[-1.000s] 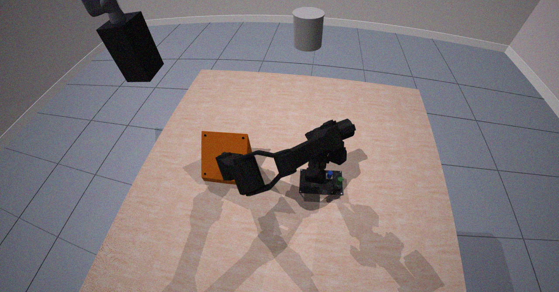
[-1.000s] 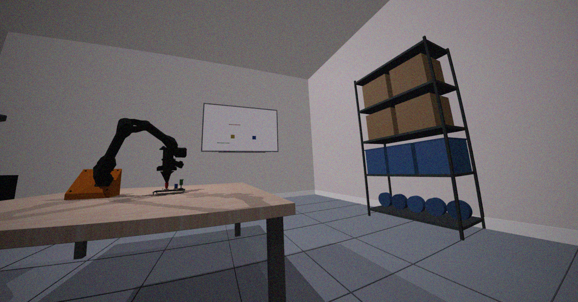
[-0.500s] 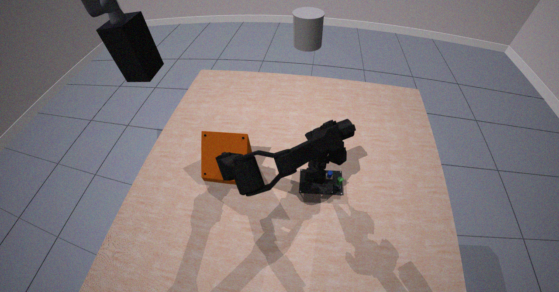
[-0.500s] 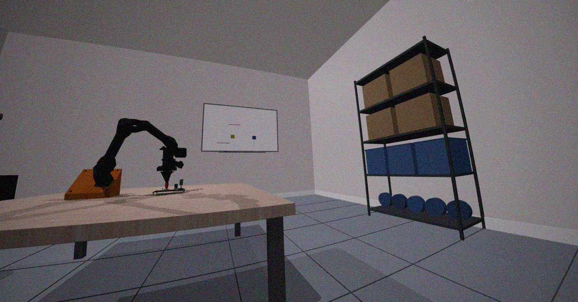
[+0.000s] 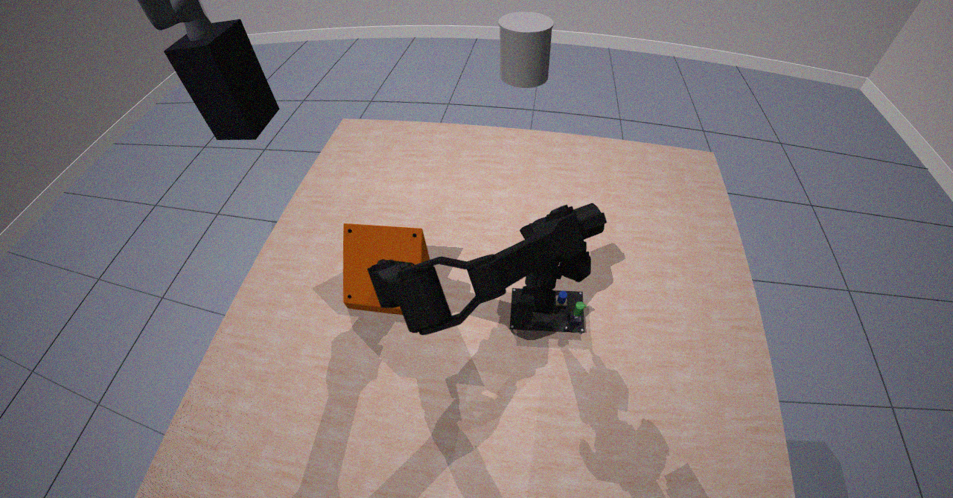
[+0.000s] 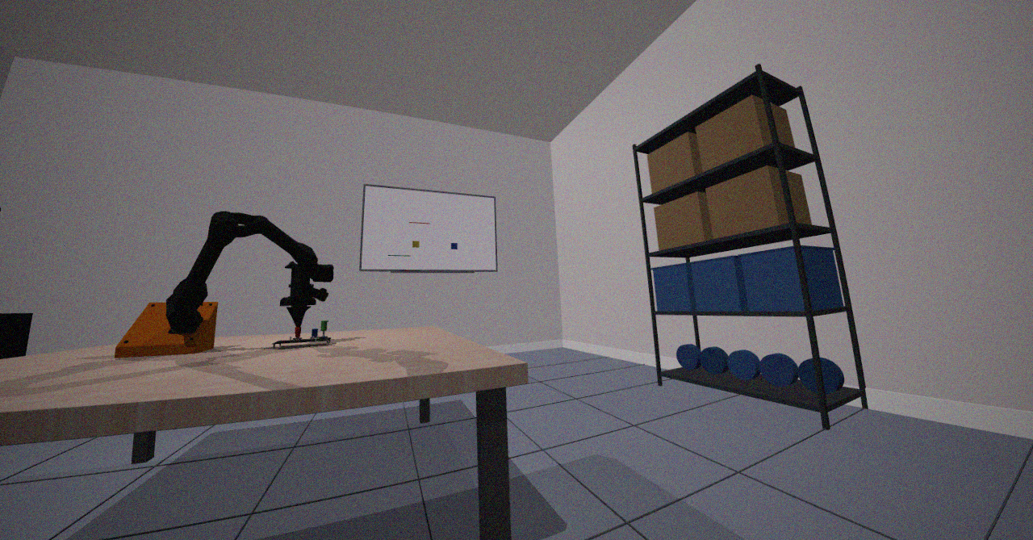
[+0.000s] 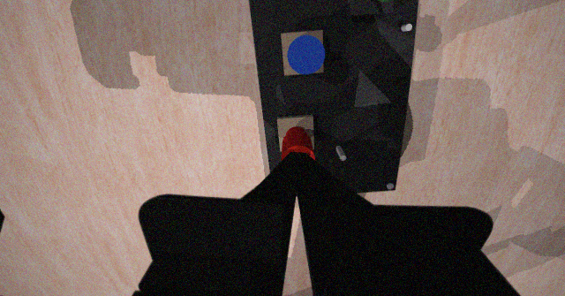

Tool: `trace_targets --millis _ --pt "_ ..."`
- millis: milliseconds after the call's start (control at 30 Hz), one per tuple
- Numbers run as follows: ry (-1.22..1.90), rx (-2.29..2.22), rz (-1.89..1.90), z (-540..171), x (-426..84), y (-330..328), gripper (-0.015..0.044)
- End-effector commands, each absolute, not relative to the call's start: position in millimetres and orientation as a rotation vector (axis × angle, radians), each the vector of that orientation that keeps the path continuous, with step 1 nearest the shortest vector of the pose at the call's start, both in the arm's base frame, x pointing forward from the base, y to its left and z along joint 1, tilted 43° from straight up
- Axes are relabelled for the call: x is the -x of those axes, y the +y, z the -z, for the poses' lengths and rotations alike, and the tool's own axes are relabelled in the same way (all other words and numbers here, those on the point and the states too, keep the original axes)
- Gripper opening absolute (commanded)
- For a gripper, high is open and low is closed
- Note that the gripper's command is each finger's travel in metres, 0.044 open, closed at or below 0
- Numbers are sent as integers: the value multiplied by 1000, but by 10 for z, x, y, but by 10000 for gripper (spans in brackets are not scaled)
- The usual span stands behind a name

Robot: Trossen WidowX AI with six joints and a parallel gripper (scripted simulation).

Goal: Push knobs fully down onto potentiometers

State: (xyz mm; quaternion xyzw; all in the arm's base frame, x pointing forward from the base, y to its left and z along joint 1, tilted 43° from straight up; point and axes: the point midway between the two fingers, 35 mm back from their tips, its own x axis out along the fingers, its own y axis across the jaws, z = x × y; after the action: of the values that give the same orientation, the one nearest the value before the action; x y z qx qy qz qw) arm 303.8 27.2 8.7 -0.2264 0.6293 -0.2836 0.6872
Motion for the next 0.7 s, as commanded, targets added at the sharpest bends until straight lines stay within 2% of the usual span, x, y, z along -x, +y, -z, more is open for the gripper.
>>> trace_targets --millis 0,667 --pt "1412 504 651 -38 -3048 208 0" --pt "1412 503 651 -126 -3047 293 0"
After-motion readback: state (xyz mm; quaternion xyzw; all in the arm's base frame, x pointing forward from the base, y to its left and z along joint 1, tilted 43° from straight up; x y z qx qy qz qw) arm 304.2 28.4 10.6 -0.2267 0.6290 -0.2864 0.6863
